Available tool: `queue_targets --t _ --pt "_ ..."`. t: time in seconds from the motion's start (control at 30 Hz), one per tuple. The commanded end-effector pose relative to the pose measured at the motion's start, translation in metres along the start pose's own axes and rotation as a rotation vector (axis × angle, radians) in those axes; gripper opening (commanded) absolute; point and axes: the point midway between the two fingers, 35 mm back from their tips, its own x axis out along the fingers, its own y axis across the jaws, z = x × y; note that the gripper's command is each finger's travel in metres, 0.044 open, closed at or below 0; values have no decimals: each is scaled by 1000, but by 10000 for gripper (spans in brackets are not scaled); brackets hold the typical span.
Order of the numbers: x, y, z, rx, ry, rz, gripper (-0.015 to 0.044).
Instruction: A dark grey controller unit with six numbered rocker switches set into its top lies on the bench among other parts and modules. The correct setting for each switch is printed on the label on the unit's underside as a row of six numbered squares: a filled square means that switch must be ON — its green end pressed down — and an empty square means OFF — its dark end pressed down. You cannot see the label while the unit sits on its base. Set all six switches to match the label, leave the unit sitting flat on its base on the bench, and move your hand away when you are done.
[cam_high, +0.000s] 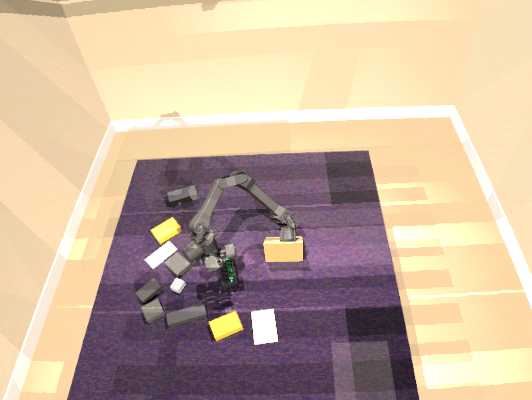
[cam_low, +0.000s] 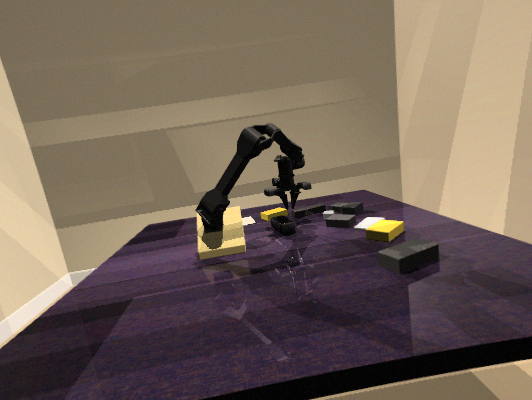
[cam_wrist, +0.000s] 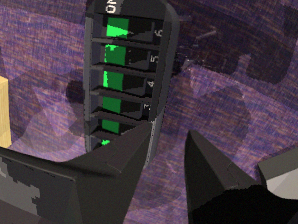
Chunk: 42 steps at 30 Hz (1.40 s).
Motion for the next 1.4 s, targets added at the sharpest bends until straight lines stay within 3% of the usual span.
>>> queue_targets --t 0.0,0.1,0.43,0.77,1.3,1.37 --pt "-25 -3 0 14 -11 -21 184" --pt "-25 -3 0 14 -11 -21 263" --pt "-25 -3 0 14 -11 -21 0" --pt "-25 -3 0 14 -11 -21 0" --pt "-25 -3 0 9 -10 -24 420" --pt "-25 -3 0 9 -10 -24 440"
